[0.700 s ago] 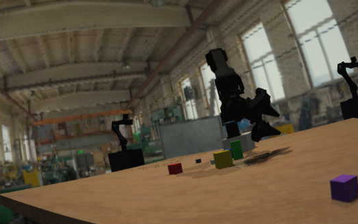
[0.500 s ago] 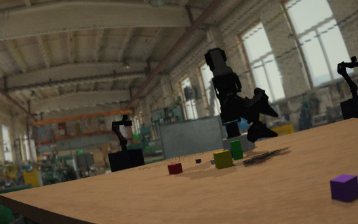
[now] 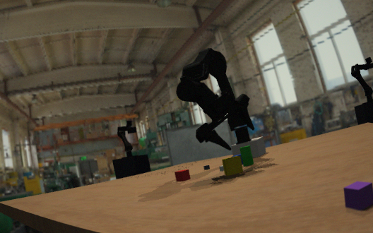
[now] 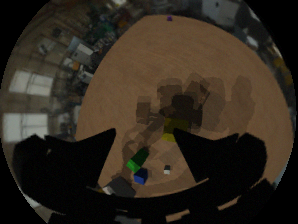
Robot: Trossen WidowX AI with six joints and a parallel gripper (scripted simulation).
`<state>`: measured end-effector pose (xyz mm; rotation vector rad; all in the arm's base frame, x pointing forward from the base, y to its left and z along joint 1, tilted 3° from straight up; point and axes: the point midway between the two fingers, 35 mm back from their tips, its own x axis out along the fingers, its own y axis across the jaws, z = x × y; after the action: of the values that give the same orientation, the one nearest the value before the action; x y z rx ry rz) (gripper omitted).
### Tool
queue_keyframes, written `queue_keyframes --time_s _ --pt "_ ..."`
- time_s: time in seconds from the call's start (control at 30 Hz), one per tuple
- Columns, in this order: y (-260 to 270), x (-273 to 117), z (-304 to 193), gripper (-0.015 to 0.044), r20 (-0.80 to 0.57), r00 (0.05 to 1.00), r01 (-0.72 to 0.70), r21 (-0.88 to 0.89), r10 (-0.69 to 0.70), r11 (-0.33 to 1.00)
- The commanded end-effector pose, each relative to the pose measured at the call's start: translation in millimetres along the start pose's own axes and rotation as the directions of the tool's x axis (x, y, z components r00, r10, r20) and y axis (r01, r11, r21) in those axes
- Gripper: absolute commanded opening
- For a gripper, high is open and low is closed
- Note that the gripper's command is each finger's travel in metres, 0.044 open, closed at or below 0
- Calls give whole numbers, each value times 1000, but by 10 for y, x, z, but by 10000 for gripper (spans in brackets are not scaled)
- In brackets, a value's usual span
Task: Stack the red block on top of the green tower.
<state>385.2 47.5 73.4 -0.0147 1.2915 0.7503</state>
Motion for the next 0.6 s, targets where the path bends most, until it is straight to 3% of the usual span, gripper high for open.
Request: queue_keyframes --time_s 0.0,0.13,0.27,0.37,0.57 --pt "-347 -196 -129 440 -38 992 127 181 -123 975" --pt "-804 -528 -377 440 -114 953 302 427 -281 852" --pt "-1200 -906 -691 440 -211 886 447 630 -413 636" --pt "-1348 -1052 -788 440 -247 858 484 683 -451 547" --pt "-1354 -1069 -793 440 -250 856 487 687 -453 540"
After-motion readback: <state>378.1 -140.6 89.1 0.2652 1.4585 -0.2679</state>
